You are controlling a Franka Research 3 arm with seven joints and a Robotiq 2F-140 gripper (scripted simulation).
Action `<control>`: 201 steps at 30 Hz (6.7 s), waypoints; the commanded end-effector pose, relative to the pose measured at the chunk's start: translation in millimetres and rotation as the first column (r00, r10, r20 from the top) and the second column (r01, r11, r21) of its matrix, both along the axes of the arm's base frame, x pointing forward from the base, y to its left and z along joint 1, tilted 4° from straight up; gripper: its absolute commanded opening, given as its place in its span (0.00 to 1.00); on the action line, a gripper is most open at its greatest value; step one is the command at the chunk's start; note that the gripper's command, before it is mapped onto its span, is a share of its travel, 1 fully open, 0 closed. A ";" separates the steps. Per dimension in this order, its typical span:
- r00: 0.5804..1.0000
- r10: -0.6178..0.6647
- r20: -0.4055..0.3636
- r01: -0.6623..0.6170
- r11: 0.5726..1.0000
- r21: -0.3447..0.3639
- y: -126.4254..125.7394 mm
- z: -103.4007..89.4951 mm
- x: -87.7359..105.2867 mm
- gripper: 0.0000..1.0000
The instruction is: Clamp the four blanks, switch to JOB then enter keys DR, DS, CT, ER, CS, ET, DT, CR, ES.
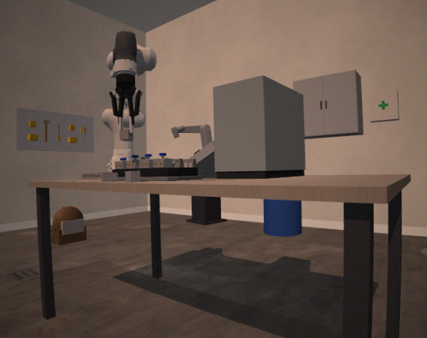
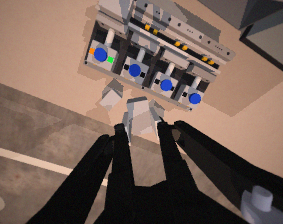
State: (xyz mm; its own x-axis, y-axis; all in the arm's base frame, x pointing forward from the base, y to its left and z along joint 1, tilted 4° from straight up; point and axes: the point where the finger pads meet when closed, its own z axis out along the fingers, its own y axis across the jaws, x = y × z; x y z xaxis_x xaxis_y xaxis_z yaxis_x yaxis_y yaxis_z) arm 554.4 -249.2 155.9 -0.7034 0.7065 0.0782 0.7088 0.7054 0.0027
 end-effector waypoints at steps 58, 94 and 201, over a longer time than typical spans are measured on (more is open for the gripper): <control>0.554 0.830 0.064 -0.832 0.554 0.008 165.3 11.0 -74.9 0.00; 0.544 0.836 0.065 -0.838 0.545 0.008 165.2 14.9 -72.2 0.00; 0.551 0.832 0.064 -0.834 0.552 0.008 165.6 15.5 -72.3 0.00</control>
State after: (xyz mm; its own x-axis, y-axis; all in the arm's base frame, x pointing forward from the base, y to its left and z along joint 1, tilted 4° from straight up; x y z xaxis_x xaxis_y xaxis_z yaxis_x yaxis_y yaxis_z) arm 480.2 -83.6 168.4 -0.9778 -0.2048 0.0434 -0.2024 0.9778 0.0541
